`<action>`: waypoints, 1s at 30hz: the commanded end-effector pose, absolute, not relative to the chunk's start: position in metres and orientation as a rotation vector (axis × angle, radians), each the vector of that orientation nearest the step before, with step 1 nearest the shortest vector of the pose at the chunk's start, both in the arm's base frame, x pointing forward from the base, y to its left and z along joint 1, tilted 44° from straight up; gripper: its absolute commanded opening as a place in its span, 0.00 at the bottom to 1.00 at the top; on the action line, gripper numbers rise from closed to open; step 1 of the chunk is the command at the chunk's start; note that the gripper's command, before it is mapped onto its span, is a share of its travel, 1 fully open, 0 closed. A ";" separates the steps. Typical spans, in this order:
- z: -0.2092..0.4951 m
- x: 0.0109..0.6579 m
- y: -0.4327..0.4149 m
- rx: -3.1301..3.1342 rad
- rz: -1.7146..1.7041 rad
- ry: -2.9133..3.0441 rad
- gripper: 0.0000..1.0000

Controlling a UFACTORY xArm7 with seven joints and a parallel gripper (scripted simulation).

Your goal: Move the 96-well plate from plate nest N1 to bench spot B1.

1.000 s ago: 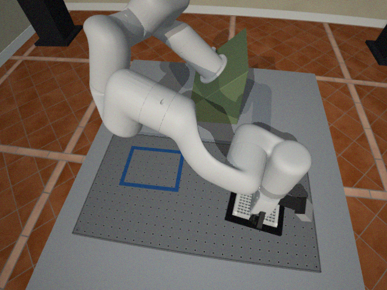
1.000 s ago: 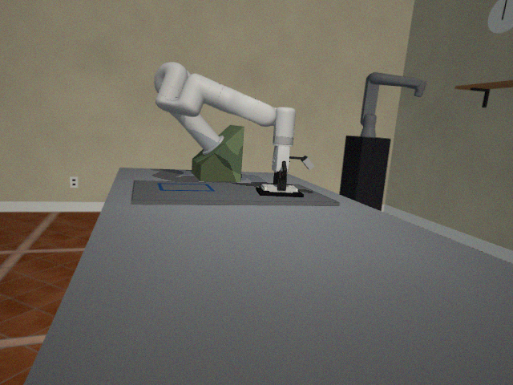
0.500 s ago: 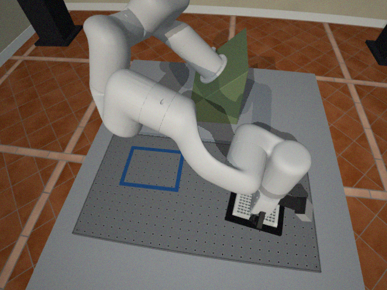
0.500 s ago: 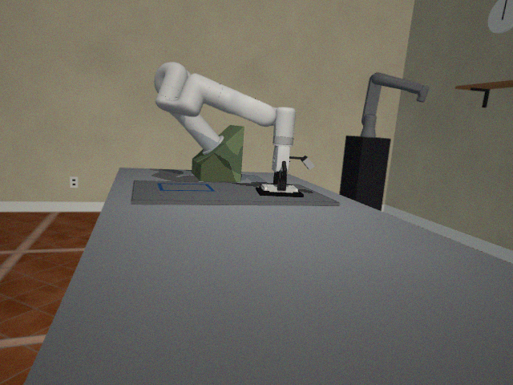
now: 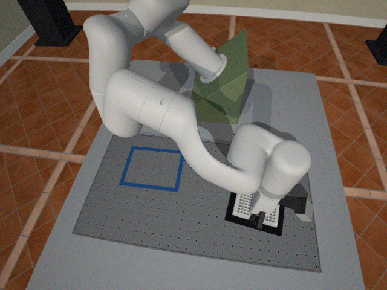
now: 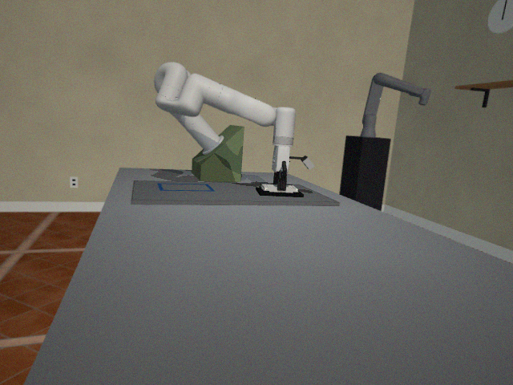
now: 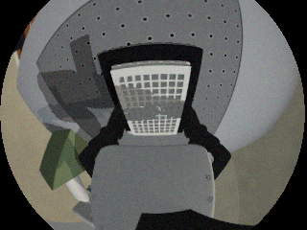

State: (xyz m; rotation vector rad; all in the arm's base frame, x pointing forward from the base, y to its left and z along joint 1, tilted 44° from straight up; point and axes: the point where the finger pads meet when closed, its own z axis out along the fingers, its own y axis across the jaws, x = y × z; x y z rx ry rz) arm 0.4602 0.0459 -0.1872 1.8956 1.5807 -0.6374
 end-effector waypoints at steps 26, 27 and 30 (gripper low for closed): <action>-0.179 0.461 0.056 1.896 -0.631 1.584 0.00; -0.179 0.461 0.056 1.896 -0.631 1.584 0.00; -0.178 0.461 0.057 1.896 -0.631 1.584 0.00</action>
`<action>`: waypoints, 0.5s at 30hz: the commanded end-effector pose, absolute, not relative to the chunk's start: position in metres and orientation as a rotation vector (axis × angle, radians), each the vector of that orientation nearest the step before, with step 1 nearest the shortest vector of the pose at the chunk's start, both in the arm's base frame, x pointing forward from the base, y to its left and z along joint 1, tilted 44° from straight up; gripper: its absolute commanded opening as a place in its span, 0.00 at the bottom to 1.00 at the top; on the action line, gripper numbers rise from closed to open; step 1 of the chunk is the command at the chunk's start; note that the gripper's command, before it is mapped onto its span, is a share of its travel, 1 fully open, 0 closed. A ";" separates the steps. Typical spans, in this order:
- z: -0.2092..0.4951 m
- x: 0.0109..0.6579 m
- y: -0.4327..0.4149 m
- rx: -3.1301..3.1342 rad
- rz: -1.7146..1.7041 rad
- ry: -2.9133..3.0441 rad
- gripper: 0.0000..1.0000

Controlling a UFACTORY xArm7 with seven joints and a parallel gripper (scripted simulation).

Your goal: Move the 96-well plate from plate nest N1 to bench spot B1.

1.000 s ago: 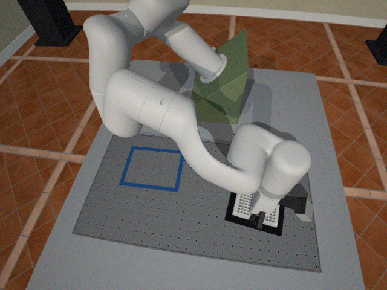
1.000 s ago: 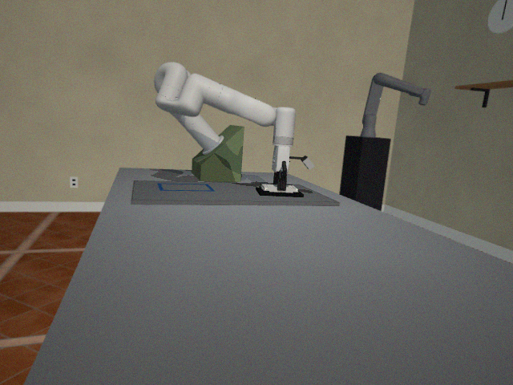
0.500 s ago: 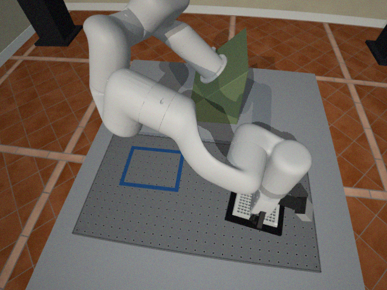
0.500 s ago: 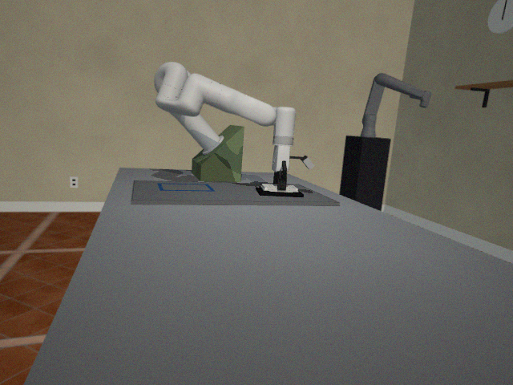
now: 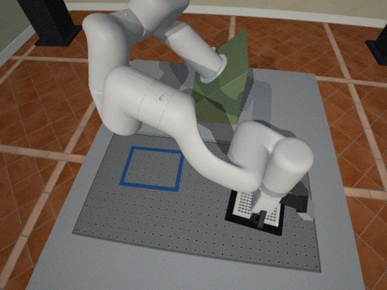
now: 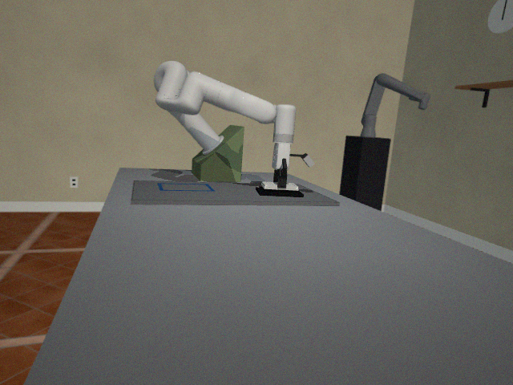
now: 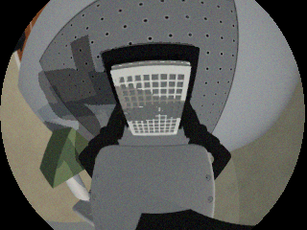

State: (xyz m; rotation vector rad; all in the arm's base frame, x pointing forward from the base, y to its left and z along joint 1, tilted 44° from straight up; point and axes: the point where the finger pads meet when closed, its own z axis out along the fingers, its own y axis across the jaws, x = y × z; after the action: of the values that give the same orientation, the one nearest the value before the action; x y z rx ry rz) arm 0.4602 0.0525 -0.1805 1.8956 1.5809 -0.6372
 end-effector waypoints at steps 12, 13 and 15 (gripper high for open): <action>-0.172 0.461 0.062 1.896 -0.631 1.584 0.00; -0.172 0.461 0.063 1.896 -0.631 1.584 0.00; -0.172 0.461 0.063 1.896 -0.631 1.584 0.00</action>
State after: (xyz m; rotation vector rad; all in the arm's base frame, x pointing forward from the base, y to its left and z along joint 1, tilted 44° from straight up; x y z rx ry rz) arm 0.4601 0.0585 -0.1744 1.8956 1.5809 -0.6371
